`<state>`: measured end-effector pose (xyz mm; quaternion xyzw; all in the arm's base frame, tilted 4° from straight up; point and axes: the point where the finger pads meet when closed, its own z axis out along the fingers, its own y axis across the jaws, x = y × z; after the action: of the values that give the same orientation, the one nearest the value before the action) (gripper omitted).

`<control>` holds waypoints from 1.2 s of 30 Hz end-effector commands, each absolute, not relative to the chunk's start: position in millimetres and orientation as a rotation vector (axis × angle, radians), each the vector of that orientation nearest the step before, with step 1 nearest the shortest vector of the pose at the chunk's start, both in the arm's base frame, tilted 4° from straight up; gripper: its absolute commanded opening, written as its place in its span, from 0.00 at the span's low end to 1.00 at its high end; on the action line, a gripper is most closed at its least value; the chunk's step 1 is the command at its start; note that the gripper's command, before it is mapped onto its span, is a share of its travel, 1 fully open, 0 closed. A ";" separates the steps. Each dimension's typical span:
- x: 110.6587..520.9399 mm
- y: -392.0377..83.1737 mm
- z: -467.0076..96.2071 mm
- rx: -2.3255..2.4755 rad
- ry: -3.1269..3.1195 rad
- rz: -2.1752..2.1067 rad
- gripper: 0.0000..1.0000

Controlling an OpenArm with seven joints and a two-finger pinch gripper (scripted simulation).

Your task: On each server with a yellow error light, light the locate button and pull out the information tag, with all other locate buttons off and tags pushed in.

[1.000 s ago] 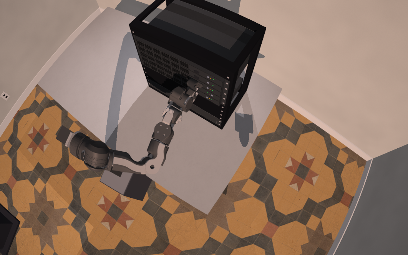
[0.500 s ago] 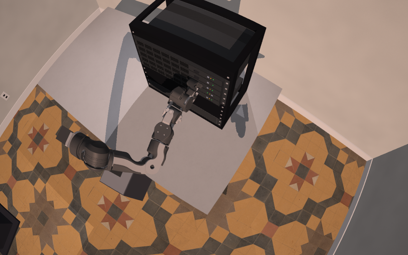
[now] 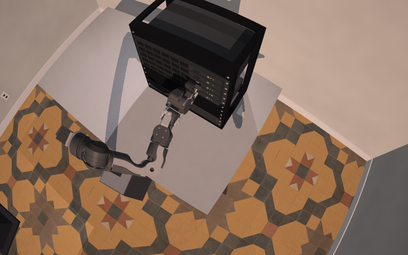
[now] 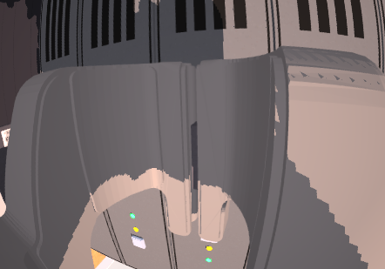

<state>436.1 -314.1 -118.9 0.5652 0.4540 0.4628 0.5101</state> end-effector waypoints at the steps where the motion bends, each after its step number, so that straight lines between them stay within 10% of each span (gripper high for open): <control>1: 436.0 -311.1 -119.2 1.359 1.101 1.125 0.00; 36: 412.3 -307.3 -117.3 1.358 1.100 1.126 0.00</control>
<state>412.5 -310.5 -117.9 0.5661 0.4542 0.4617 0.5099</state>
